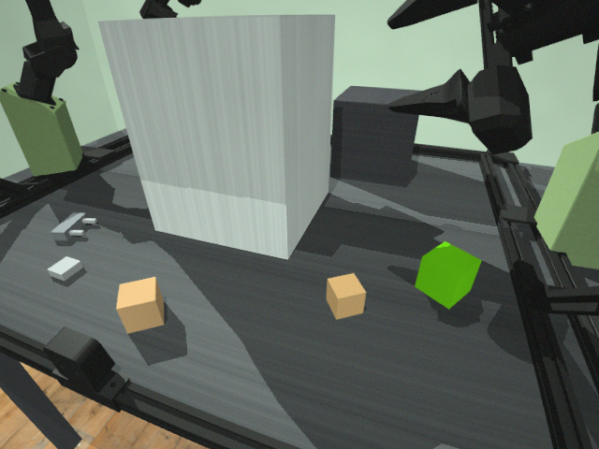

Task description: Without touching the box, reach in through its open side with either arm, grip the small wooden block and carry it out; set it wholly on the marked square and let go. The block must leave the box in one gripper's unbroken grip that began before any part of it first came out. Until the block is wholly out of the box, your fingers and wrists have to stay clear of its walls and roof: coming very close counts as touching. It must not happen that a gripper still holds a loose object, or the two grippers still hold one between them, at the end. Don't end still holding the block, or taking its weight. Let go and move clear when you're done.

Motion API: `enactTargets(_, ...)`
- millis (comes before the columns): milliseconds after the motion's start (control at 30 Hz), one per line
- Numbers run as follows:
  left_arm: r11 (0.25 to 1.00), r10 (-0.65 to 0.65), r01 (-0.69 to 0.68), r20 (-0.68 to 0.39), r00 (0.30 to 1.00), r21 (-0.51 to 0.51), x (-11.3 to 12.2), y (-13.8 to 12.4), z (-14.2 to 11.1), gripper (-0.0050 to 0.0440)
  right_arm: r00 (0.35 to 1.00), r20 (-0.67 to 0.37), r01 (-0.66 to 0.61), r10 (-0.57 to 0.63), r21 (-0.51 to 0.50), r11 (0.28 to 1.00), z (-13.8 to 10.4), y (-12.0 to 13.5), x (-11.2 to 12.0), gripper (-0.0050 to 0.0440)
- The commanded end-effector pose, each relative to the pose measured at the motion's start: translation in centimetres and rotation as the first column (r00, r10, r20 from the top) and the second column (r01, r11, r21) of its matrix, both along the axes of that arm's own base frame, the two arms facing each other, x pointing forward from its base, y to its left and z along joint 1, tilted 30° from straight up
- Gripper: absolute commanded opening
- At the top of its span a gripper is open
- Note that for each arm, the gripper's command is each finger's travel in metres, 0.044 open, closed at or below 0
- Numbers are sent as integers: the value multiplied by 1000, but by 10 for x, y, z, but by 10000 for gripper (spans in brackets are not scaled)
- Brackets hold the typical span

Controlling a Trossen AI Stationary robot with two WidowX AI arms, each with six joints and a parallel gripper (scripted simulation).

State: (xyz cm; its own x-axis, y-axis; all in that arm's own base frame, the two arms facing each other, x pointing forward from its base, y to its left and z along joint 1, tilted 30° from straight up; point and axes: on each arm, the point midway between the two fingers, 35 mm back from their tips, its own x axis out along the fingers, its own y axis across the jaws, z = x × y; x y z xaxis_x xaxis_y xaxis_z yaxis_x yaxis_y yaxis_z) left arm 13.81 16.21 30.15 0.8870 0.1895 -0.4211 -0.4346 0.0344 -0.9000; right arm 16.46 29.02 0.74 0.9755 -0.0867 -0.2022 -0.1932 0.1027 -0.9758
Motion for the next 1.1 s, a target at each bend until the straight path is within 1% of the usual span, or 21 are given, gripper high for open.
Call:
enactTargets(0,993,-75,83,-89,993,87,12,-1,-16,400,990,-122,71,-73,-22,997,-2,-12,22,400)
enactTargets(167,954,-164,208,-208,964,215,30,-4,-36,400,940,-302,147,-159,-60,987,-8,-31,44,400)
enactTargets(333,882,-224,329,-314,922,337,49,-8,-52,400,857,-470,198,-212,-79,977,-12,-50,61,400)
enactTargets(400,882,-224,329,-314,922,337,49,-8,-52,400,857,-470,198,-212,-79,977,-12,-50,61,400)
enactTargets(567,781,-257,435,-405,878,448,68,-14,-65,400,752,-620,228,-223,-72,971,-14,-67,74,400)
enactTargets(767,628,-266,534,-488,831,567,93,-26,-76,400,618,-766,246,-178,-26,969,-10,-85,85,400)
enactTargets(900,514,-258,577,-527,809,635,109,-37,-80,400,534,-838,253,-115,29,967,-4,-95,91,400)
enactTargets(967,514,-258,577,-527,809,635,109,-37,-80,400,534,-838,253,-115,29,967,-4,-95,91,400)
enactTargets(1067,425,-248,598,-548,799,680,120,-46,-83,400,478,-877,257,-53,82,963,2,-102,95,400)
